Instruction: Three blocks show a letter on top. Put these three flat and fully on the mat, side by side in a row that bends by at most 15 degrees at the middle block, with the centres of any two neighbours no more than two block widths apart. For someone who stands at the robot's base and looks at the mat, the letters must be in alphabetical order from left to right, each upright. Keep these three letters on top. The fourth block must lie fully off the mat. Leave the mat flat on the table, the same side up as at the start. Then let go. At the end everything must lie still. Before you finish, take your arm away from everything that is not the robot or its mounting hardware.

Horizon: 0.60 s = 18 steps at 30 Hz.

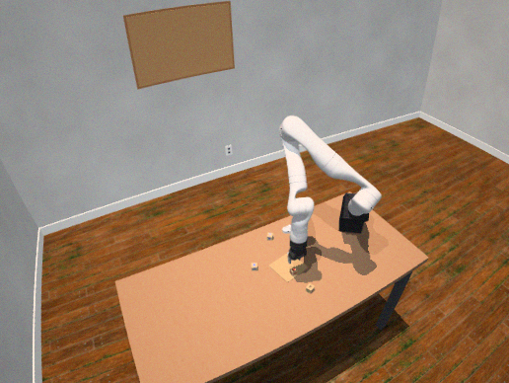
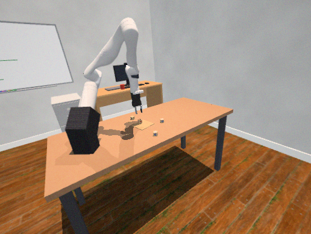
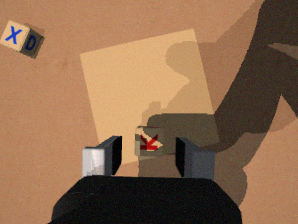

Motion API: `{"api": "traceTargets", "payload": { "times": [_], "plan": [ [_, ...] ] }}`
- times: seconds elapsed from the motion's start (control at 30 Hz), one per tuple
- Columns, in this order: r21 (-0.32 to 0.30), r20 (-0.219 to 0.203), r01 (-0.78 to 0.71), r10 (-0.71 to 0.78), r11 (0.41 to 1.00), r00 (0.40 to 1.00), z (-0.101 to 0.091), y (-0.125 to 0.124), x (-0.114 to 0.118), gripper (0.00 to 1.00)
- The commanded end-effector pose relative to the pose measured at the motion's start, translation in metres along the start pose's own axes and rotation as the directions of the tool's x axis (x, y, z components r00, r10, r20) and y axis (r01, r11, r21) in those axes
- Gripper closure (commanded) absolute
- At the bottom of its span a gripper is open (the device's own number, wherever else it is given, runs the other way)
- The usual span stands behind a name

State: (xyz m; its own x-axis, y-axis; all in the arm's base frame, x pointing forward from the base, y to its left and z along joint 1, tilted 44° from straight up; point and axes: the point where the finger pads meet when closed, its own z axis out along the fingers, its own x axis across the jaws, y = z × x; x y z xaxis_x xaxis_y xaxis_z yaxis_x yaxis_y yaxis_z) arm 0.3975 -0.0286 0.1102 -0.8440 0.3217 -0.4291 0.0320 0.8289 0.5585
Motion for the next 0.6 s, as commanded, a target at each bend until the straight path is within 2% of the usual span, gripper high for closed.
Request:
{"api": "traceTargets", "payload": {
  "times": [0.0,0.03,0.07,0.57],
  "plan": [
    [0.008,-0.001,0.008,-0.008,1.000,1.000,-0.0027,-0.0026,0.0008,0.13],
    [0.008,-0.001,0.008,-0.008,1.000,1.000,-0.0027,-0.0026,0.0008,0.13],
    [0.008,-0.001,0.008,-0.008,1.000,1.000,-0.0027,-0.0026,0.0008,0.00],
    [0.008,-0.001,0.008,-0.008,1.000,1.000,-0.0027,-0.0026,0.0008,0.00]
  ]
}}
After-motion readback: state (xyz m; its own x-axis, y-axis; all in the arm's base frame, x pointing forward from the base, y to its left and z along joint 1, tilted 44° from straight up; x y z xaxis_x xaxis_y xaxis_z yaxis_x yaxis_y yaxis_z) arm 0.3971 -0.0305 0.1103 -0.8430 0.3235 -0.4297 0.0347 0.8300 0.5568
